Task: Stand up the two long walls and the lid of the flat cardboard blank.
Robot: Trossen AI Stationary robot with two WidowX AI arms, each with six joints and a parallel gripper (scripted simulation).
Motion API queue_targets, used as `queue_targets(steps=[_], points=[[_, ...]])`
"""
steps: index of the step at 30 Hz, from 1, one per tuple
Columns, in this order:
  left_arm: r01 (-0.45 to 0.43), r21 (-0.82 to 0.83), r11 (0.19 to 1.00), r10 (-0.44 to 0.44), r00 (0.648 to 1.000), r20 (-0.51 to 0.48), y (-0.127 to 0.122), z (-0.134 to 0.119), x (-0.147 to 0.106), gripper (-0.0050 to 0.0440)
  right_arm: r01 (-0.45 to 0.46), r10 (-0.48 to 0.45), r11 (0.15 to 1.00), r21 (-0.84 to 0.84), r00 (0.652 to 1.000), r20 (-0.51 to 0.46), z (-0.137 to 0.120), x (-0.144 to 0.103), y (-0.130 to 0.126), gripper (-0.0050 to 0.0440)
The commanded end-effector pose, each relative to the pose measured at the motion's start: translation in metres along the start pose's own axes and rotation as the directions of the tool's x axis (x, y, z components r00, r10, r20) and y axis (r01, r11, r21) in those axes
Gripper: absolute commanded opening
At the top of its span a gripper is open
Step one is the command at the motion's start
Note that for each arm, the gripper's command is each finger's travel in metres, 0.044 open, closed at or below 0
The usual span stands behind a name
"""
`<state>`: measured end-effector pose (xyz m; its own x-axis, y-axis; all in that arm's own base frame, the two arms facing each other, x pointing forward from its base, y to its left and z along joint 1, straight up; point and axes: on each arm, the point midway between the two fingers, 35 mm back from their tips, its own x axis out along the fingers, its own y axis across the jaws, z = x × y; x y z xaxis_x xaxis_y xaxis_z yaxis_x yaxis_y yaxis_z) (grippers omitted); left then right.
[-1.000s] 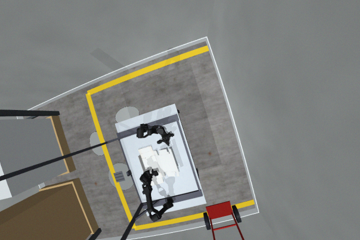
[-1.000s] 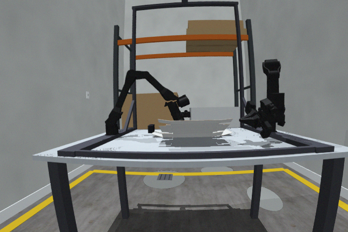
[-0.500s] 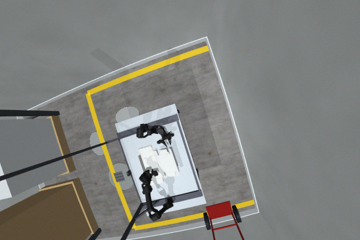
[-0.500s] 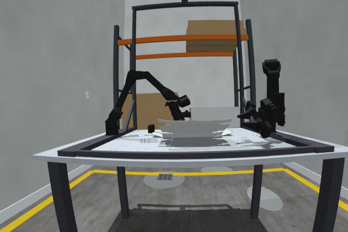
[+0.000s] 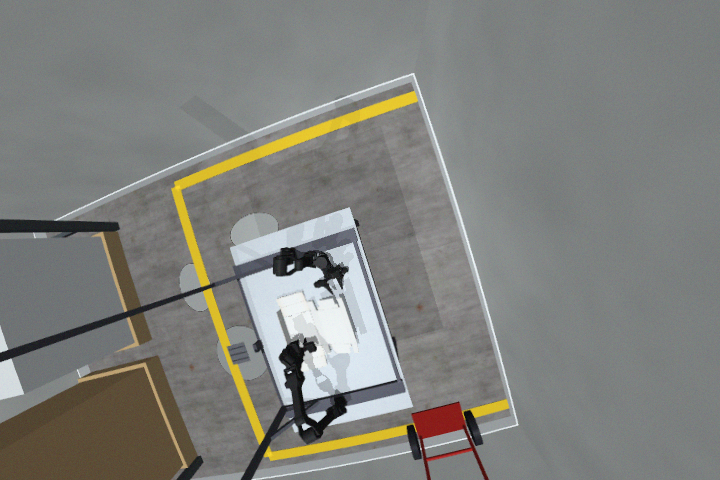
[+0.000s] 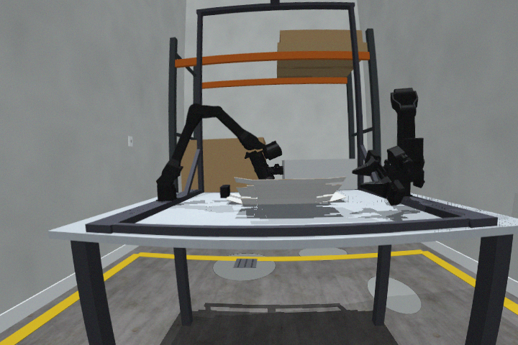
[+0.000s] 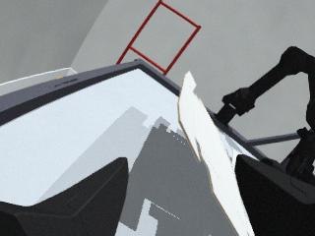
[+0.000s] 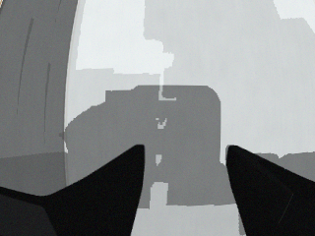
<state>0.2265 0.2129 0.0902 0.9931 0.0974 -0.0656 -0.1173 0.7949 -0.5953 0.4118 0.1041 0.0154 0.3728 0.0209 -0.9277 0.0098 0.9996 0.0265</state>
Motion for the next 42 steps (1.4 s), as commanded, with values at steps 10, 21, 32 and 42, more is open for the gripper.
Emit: queue_targets(steps=[10,21,32,42], points=[[-0.001,0.013,1.0,0.001,1.0,0.009,0.0,0.006,0.007,0.0276,0.012,-0.013,1.0,-0.008,0.99,-0.14,-0.043,0.03,-0.005,0.0203],[-0.001,0.014,1.0,0.001,1.0,0.008,0.0,0.007,0.022,0.0276,0.012,-0.013,1.0,-0.008,0.99,-0.139,-0.043,0.03,-0.005,0.0203],[0.0,0.016,1.0,0.0,1.0,0.009,0.0,0.009,0.037,0.0276,0.012,-0.013,1.0,-0.008,0.99,-0.137,-0.042,0.03,-0.005,0.0203],[0.001,0.016,1.0,-0.001,1.0,0.01,-0.002,0.009,0.054,0.0276,0.012,-0.013,1.0,-0.008,0.991,-0.136,-0.041,0.03,-0.005,0.0203]])
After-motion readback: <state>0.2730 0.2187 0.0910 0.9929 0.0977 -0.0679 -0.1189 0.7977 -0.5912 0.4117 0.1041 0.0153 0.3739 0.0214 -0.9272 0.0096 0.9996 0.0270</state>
